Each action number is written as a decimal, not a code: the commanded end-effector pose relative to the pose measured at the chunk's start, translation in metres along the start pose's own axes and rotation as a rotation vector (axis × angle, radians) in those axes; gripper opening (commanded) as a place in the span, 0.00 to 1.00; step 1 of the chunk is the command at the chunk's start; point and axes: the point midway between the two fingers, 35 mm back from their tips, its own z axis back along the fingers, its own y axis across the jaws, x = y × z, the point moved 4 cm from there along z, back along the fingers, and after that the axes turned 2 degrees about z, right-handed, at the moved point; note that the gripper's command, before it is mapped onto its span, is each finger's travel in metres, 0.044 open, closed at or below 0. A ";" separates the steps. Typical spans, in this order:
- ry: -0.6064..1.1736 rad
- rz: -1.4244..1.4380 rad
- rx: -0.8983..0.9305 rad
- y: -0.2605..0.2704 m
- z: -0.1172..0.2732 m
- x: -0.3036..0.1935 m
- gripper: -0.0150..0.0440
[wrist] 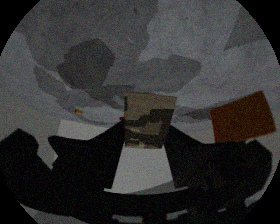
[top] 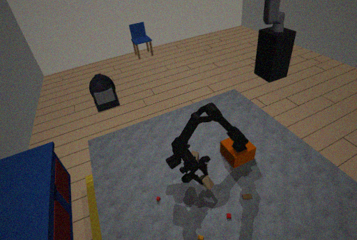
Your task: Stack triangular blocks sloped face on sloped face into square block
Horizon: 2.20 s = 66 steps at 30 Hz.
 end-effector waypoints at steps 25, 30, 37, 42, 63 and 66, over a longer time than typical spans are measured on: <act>-0.111 -0.168 -0.043 -0.002 0.030 -0.046 0.25; -0.189 -0.289 -0.053 -0.003 0.027 -0.051 0.25; -0.302 -0.458 -0.039 -0.003 0.022 -0.057 0.25; -0.381 -0.577 -0.009 -0.003 0.020 -0.061 0.25; -0.641 -1.056 0.299 0.000 0.015 -0.081 0.25; -0.662 -1.120 0.364 0.001 0.015 -0.084 0.25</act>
